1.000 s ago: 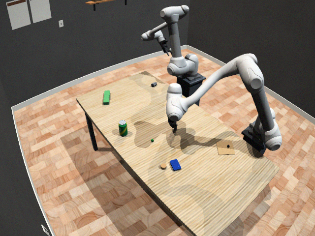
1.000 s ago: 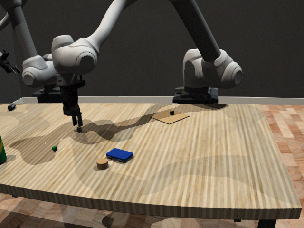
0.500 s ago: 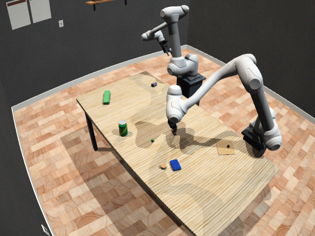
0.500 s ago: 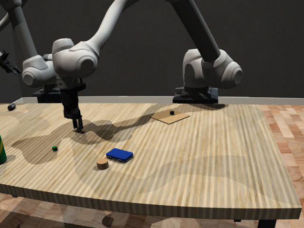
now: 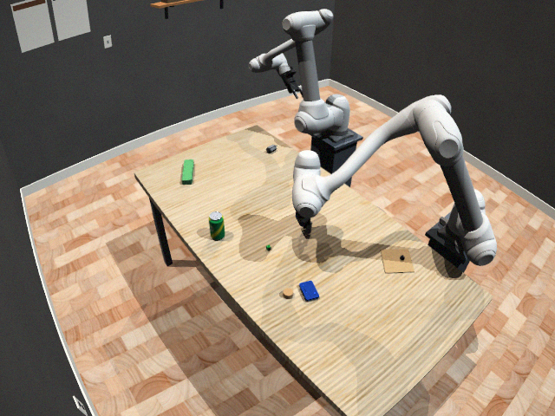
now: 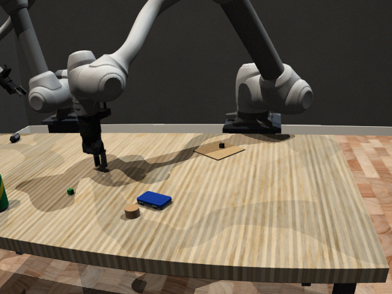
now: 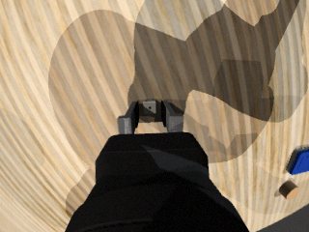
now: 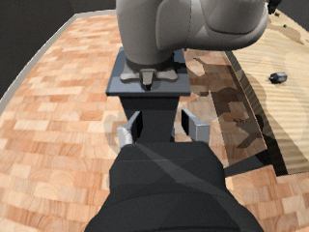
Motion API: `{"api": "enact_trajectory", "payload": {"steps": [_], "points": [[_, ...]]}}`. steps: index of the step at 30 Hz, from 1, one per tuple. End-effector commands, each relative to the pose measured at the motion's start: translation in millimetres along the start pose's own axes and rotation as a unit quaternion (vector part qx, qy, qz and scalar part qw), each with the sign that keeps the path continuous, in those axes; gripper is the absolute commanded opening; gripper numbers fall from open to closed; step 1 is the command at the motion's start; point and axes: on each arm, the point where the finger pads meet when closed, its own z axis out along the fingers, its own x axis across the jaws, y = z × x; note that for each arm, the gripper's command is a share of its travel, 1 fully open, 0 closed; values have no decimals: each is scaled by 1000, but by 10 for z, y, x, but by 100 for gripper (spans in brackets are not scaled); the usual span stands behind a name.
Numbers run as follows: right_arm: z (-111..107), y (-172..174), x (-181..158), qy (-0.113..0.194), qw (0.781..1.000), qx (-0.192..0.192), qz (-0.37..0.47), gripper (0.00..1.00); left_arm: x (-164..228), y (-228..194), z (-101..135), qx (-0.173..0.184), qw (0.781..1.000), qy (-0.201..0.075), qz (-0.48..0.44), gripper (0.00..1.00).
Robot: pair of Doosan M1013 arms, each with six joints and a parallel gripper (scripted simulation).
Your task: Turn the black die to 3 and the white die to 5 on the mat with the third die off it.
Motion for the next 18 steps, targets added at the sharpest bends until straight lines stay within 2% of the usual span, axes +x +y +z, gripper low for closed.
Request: {"api": "enact_trajectory", "payload": {"steps": [1,10,11,18], "points": [[-4,8,-24,-1,1000,-4,-1,100,-16,-10,39,0,1000,2,1,64],[-4,8,-24,-1,1000,-4,-1,100,-16,-10,39,0,1000,2,1,64],[-4,8,-24,-1,1000,-4,-1,100,-16,-10,39,0,1000,2,1,34],[-4,8,-24,-1,1000,-4,-1,100,-16,-10,39,0,1000,2,1,34]]}}
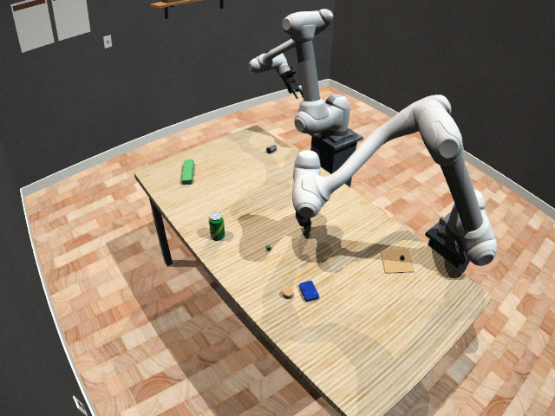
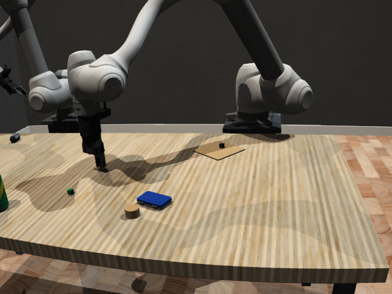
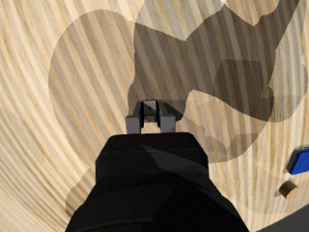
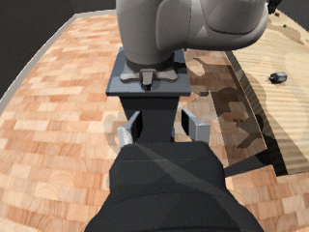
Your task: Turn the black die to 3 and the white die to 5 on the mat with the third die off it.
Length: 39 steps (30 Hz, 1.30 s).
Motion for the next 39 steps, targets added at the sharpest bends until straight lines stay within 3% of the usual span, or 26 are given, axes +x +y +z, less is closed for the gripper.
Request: {"api": "enact_trajectory", "payload": {"steps": [1,29,39], "points": [[-4,8,-24,-1,1000,-4,-1,100,-16,-10,39,0,1000,2,1,34],[-4,8,-24,-1,1000,-4,-1,100,-16,-10,25,0,1000,2,1,34],[-4,8,-24,-1,1000,-4,-1,100,-18,-10,-359,0,1000,2,1,34]]}}
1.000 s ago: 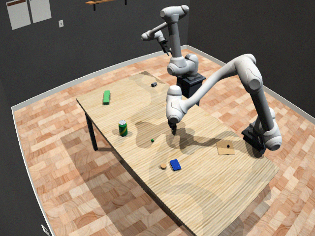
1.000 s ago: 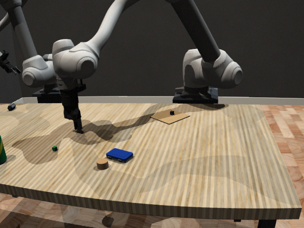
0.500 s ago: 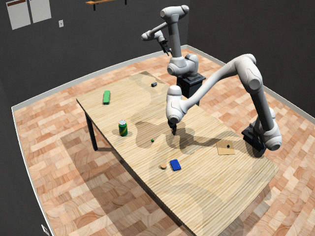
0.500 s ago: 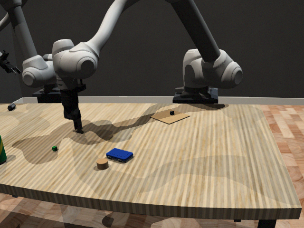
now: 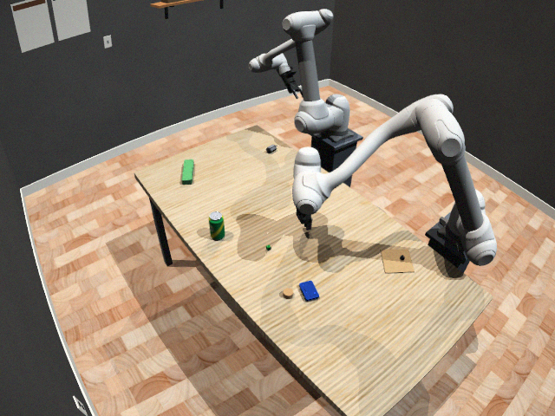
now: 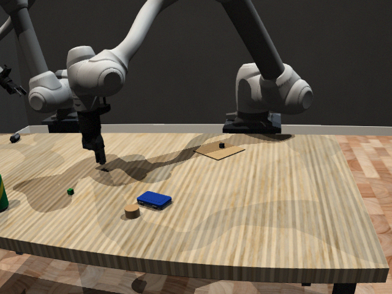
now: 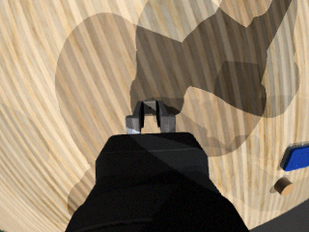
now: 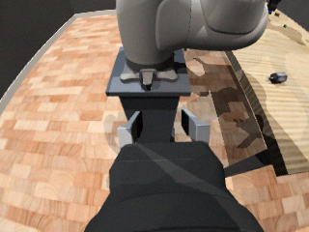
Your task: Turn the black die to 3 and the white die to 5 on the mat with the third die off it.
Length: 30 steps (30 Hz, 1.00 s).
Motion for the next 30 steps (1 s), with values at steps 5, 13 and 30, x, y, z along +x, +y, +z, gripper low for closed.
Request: {"api": "enact_trajectory", "payload": {"steps": [5,13,30], "points": [[-4,8,-24,-1,1000,-4,-1,100,-25,8,-586,-3,1000,1,1,34],[-4,8,-24,-1,1000,-4,-1,100,-25,6,-810,-3,1000,1,1,34],[-4,8,-24,-1,1000,-4,-1,100,-8,60,-731,-3,997,0,-82,34]]}}
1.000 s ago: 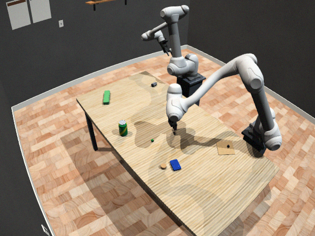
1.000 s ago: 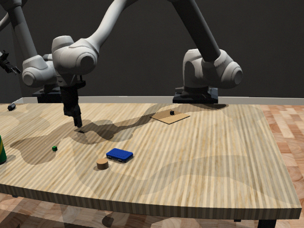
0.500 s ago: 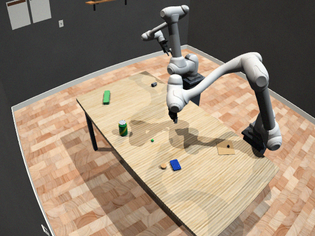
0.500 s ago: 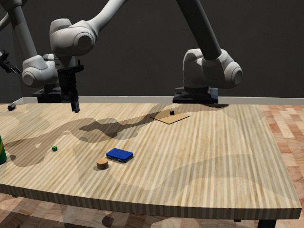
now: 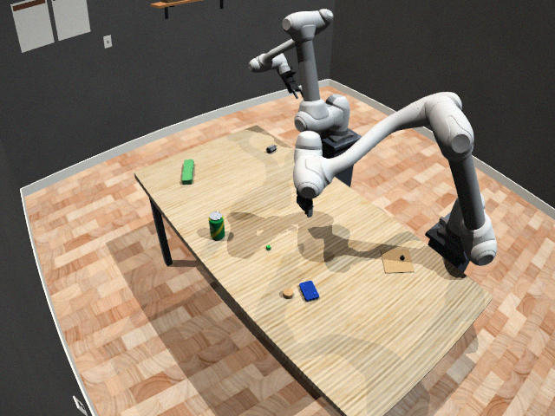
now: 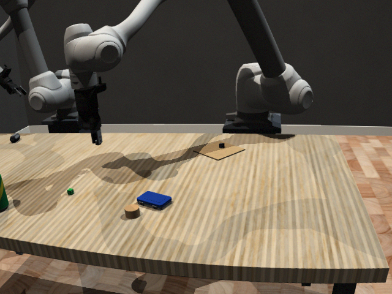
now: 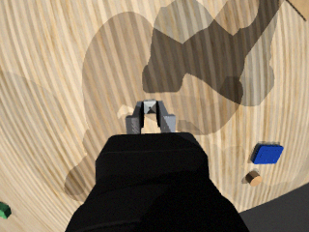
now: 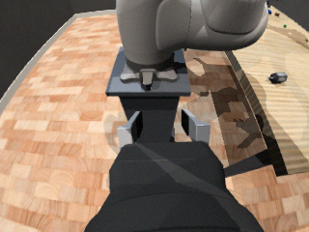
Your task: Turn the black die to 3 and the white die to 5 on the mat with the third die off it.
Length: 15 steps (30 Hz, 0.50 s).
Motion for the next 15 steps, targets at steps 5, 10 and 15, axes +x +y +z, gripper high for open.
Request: {"api": "enact_trajectory", "payload": {"steps": [5,10,15], "points": [[-4,8,-24,-1,1000,-4,-1,100,8,49,12,-8,1000,1,-24,34],[-4,8,-24,-1,1000,-4,-1,100,8,33,18,-75,997,2,-24,34],[-4,8,-24,-1,1000,-4,-1,100,17,13,29,-180,983,7,-25,34]]}}
